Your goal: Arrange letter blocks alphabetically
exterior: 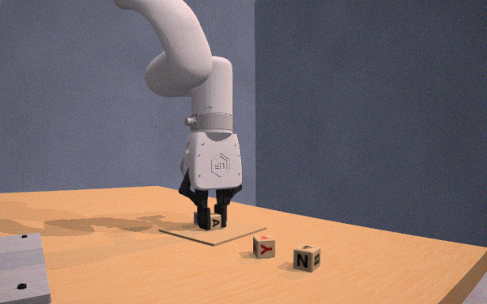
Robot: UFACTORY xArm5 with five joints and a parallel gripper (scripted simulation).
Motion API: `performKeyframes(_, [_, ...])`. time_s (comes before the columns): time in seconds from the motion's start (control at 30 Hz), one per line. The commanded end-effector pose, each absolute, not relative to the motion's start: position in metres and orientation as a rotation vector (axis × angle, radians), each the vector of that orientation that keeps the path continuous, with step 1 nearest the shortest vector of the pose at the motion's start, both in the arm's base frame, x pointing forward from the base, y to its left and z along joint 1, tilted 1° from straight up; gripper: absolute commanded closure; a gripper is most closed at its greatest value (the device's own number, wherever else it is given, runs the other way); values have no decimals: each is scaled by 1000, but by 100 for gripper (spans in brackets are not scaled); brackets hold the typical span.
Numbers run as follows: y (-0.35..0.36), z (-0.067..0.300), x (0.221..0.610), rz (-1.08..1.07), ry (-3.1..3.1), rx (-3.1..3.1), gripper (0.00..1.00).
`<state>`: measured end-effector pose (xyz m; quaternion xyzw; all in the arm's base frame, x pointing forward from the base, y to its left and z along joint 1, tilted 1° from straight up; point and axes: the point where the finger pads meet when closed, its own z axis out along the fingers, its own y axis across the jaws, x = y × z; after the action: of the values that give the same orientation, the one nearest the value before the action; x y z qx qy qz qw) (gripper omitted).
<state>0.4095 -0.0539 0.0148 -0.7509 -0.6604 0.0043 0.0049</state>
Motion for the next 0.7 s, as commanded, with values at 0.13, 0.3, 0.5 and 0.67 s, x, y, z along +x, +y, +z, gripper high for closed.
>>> performKeyframes(0.13, [-54, 16, 411, 10, -2070, -2354, 79])
performKeyframes(0.3, [-54, 16, 411, 10, -2070, -2354, 79])
performKeyframes(0.5, [-54, 16, 411, 10, -2070, -2354, 79])
performKeyframes(0.67, [-54, 16, 411, 10, -2070, -2354, 70])
